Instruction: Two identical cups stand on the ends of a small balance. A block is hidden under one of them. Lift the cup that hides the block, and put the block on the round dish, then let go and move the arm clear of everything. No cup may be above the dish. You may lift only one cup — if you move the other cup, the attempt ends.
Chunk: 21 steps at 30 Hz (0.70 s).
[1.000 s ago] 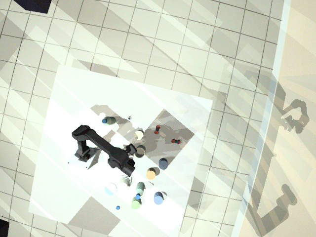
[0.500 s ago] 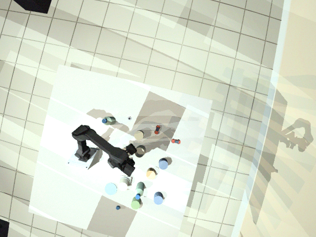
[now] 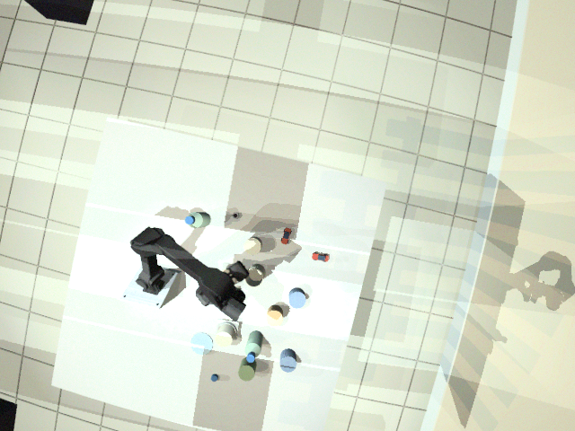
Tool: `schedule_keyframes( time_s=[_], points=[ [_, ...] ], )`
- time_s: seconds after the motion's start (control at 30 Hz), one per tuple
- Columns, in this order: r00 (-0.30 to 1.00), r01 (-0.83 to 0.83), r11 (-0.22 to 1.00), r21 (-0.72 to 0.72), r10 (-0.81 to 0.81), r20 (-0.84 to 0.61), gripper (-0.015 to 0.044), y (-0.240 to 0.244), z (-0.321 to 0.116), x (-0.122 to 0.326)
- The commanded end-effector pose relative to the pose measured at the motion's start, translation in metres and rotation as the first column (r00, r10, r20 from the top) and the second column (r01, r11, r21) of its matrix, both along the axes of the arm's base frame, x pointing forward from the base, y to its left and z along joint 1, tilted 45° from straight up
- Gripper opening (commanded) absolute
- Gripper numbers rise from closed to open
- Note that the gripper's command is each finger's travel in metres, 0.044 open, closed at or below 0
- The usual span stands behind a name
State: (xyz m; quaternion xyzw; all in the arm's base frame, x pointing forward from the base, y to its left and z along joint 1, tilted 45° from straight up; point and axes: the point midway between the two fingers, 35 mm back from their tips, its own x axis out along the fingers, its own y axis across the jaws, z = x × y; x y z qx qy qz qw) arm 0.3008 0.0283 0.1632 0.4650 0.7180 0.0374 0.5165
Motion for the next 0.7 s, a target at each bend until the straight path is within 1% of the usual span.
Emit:
schedule_keyframes(
  time_s=[0.0, 0.1, 0.67],
  points=[
    [1.0, 0.005, 1.0, 0.0, -0.005, 0.001, 0.0, -0.001, 0.0, 0.0],
    [1.0, 0.004, 1.0, -0.004, -0.004, 0.001, 0.0, 0.003, 0.0, -0.001],
    [1.0, 0.007, 0.999, -0.032, -0.007, 0.01, 0.0, 0.094, 0.009, -0.042]
  ],
)
